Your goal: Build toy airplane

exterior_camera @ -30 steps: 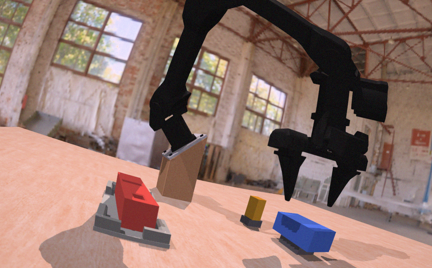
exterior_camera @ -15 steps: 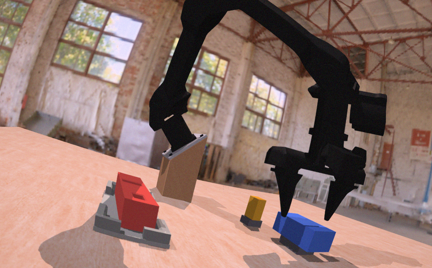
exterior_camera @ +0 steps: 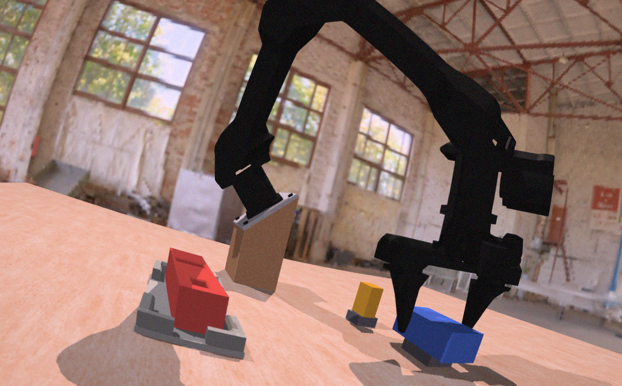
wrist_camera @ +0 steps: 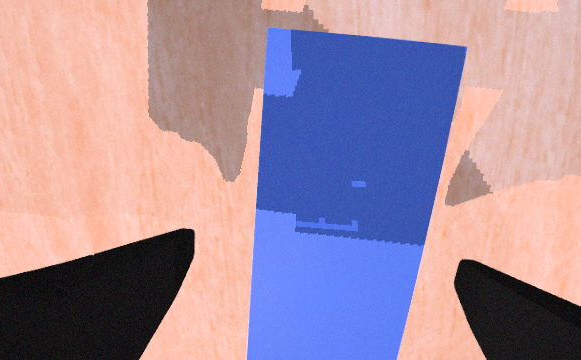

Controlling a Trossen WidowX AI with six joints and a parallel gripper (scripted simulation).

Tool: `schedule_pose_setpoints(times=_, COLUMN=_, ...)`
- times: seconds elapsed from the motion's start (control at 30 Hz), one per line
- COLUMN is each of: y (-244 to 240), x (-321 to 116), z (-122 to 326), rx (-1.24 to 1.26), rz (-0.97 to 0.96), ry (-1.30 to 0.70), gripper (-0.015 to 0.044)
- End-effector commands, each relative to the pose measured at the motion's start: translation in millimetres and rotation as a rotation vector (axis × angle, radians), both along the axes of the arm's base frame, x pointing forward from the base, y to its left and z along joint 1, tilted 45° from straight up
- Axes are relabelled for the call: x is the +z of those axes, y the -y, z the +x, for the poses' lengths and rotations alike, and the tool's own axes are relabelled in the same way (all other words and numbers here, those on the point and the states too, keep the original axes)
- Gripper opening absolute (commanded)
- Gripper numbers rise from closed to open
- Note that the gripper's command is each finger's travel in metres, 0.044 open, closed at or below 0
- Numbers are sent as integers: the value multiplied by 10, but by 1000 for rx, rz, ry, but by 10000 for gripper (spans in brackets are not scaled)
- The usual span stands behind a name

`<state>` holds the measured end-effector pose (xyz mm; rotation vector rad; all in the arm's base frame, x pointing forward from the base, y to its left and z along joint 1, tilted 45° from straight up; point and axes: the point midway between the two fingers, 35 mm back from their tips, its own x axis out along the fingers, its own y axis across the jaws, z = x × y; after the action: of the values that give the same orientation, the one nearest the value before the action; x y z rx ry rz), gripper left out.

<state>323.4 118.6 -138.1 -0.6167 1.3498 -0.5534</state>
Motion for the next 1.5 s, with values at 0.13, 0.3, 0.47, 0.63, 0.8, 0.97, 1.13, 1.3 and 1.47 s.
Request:
schedule_pose_setpoints(times=0.13, y=47, x=-39, z=7, rx=4, rz=-4, ry=-1, gripper=361)
schedule_pose_setpoints(times=0.3, y=47, x=-39, z=7, rx=4, rz=-4, ry=-1, gripper=230)
schedule_pose_setpoints(times=0.47, y=47, x=-39, z=7, rx=4, rz=-4, ry=-1, gripper=158)
schedule_pose_setpoints(times=0.63, y=46, x=-38, z=6, rx=4, rz=-4, ry=-1, gripper=85)
schedule_pose_setpoints(times=0.8, y=-3, x=5, z=-8, rx=1, rz=-6, ry=-3, gripper=0)
schedule_pose_setpoints(times=0.97, y=-100, x=89, z=-17, rx=0, rz=-5, ry=-4, gripper=0)
schedule_pose_setpoints(times=1.13, y=-215, x=190, z=-21, rx=1, rz=-3, ry=-4, gripper=0)
schedule_pose_setpoints(times=1.3, y=-328, x=295, z=-31, rx=2, rz=-1, ry=-4, gripper=0)
schedule_pose_setpoints(times=1.47, y=-439, x=404, z=-48, rx=3, rz=1, ry=-4, gripper=0)
